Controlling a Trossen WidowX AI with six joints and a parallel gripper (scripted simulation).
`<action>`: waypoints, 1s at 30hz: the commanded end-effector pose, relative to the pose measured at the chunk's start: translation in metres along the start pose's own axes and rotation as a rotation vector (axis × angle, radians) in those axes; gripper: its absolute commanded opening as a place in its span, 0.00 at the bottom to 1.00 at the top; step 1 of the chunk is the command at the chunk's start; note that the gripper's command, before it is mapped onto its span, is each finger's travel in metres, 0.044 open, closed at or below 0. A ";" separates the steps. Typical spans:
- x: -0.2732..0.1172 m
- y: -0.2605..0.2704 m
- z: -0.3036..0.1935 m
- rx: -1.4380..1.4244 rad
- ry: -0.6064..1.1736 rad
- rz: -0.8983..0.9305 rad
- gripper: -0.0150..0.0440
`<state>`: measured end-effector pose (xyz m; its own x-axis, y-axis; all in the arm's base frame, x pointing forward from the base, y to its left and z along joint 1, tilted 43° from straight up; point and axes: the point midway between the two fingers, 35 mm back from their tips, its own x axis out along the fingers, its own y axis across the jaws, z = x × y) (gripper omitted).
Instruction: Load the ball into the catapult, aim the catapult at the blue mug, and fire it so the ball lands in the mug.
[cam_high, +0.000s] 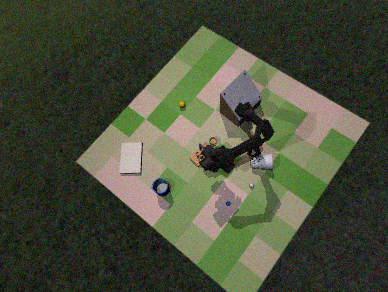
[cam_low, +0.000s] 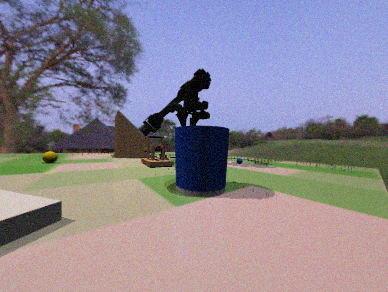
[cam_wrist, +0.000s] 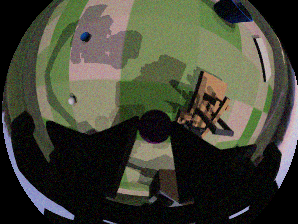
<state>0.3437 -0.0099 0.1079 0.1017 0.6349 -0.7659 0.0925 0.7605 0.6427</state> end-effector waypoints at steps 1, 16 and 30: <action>0.017 -0.046 -0.023 0.047 0.093 -0.007 0.25; 0.043 -0.123 -0.101 0.090 0.292 0.060 0.25; 0.060 -0.122 -0.100 0.090 0.292 0.060 0.25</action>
<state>0.2414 -0.0545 -0.0144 -0.1720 0.6943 -0.6988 0.1723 0.7196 0.6726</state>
